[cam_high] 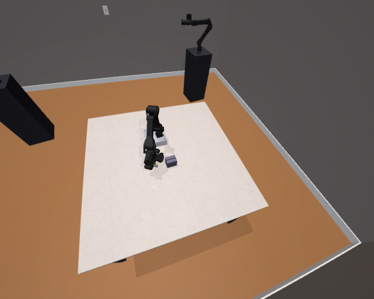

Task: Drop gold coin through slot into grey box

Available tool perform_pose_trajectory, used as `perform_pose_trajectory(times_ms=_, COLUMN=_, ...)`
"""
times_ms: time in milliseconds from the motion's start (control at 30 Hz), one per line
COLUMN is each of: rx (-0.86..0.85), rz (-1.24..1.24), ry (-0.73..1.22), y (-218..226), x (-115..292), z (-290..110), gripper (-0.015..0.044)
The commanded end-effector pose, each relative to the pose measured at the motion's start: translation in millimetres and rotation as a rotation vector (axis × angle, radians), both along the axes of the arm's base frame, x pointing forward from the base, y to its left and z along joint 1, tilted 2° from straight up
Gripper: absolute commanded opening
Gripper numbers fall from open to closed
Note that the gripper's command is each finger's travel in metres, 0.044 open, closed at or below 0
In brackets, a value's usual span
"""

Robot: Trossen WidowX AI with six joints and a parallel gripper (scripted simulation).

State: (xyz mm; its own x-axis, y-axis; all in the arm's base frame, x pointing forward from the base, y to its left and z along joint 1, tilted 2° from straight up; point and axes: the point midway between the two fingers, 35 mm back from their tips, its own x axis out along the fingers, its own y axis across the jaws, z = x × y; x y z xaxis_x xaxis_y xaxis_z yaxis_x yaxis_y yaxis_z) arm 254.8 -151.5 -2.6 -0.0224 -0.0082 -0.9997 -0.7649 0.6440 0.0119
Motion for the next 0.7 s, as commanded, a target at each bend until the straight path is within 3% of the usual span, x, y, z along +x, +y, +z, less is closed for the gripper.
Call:
perform_pose_trajectory(times_ms=0, rx=-0.002, rz=0.002, ry=-0.014, y=-1.2, x=4.2, z=14.3, gripper=0.0)
perform_pose_trajectory(times_ms=667, rx=-0.002, rz=0.002, ry=-0.015, y=0.1, x=3.5, z=65.3, gripper=0.0)
